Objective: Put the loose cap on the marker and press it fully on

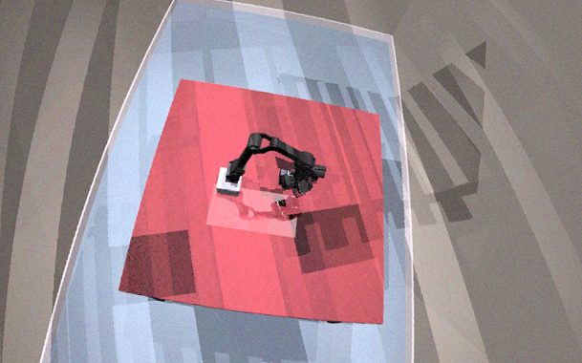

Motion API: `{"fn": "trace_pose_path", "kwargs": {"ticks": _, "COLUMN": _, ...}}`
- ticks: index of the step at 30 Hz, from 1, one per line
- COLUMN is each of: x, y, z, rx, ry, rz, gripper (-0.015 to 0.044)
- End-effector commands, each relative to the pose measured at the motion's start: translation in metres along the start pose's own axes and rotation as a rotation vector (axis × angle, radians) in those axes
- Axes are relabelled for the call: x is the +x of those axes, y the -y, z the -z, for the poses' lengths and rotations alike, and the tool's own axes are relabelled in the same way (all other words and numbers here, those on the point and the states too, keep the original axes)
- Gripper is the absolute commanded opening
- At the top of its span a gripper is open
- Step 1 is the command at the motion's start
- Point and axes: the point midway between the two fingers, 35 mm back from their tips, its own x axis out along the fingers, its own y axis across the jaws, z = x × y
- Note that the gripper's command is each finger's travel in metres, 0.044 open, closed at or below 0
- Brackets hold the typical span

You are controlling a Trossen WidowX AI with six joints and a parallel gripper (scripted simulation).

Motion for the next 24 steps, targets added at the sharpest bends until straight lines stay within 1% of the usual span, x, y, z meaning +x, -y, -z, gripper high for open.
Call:
{"fn": "trace_pose_path", "kwargs": {"ticks": 1, "x": -0.010, "y": 0.000, "z": 0.013, "rx": 0.003, "ry": 0.005, "rz": -0.009, "gripper": 0.0000}}
{"fn": "trace_pose_path", "kwargs": {"ticks": 18, "x": -0.041, "y": 0.009, "z": 0.076, "rx": 0.003, "ry": 0.000, "rz": -0.008, "gripper": 0.0000}}
{"fn": "trace_pose_path", "kwargs": {"ticks": 24, "x": -0.041, "y": 0.010, "z": 0.081, "rx": 0.003, "ry": 0.000, "rz": -0.008, "gripper": 0.0000}}
